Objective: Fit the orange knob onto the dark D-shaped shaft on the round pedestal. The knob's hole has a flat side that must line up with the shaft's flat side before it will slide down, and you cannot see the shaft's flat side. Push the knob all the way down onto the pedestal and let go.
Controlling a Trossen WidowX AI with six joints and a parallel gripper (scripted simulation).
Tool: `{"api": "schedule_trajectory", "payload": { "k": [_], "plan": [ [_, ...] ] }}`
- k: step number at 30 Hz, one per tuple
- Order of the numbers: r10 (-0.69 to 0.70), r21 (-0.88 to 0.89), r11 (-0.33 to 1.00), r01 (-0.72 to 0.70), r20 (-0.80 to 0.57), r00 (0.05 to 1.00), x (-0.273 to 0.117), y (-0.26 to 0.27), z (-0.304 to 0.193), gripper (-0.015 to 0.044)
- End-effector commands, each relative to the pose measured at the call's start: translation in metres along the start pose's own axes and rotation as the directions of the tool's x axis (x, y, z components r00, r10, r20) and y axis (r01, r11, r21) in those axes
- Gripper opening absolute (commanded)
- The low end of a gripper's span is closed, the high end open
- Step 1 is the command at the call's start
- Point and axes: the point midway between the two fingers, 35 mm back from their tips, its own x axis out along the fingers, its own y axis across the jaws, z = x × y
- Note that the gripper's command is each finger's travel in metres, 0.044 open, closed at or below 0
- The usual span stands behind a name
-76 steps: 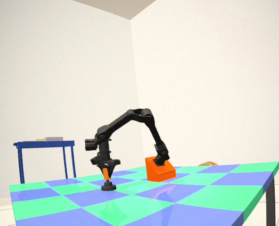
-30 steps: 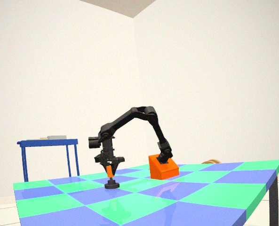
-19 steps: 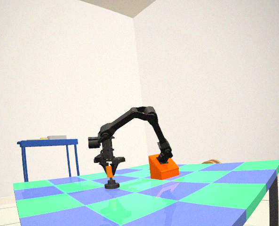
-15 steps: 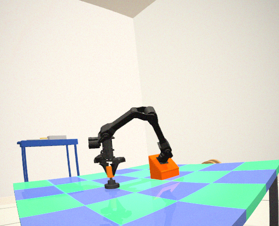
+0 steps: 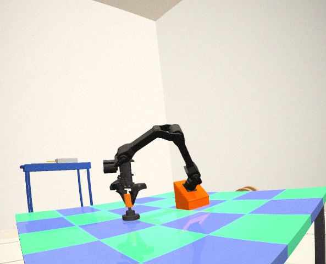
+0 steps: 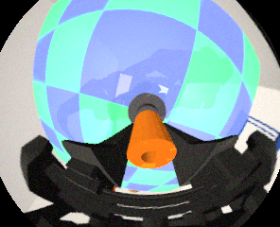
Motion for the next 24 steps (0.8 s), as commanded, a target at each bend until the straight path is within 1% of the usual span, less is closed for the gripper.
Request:
{"api": "schedule_trajectory", "payload": {
  "k": [1, 24],
  "plan": [
    [-0.001, -0.005, 1.0, 0.001, 0.003, 1.0, 0.0012, -0.0004, 0.0008, 0.0],
    [-0.002, -0.005, 1.0, 0.002, 0.003, 1.0, -0.0003, 0.0, -0.0013, 0.0]
  ]
}}
